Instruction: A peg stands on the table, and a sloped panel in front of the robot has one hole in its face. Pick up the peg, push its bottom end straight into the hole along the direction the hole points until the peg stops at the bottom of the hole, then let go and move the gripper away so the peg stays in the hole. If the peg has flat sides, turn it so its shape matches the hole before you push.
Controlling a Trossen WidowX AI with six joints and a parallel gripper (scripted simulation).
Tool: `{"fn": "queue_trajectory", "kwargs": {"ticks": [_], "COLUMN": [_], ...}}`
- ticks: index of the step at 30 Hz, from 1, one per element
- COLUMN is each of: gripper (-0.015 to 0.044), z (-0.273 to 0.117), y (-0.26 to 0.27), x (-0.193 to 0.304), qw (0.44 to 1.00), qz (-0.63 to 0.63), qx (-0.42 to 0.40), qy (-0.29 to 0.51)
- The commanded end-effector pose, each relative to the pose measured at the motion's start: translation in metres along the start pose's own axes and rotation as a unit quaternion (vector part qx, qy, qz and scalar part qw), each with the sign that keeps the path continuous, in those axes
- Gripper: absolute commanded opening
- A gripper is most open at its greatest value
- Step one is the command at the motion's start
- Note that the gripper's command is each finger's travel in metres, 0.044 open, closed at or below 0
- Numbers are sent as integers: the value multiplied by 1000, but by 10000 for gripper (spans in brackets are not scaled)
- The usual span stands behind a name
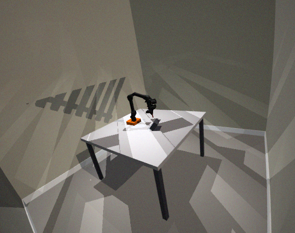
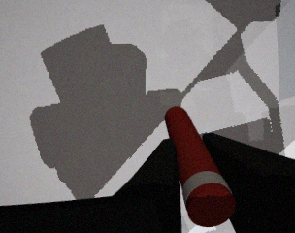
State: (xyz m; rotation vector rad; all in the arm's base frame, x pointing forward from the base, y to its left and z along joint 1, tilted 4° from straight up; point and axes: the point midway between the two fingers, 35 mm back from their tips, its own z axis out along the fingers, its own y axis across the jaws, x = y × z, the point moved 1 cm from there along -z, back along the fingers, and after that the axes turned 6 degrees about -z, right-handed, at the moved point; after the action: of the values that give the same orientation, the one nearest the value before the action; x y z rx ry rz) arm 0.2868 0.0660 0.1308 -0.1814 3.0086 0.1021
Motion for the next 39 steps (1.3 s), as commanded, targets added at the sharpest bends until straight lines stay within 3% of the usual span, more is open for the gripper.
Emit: {"fn": "queue_trajectory", "kwargs": {"ticks": [1,39], "gripper": [0,0], "z": [0,-6], "y": [-4,-43], "x": [0,-4], "qw": [1000,985], "qz": [17,155], "qx": [-7,-56], "qy": [-6,-55]}}
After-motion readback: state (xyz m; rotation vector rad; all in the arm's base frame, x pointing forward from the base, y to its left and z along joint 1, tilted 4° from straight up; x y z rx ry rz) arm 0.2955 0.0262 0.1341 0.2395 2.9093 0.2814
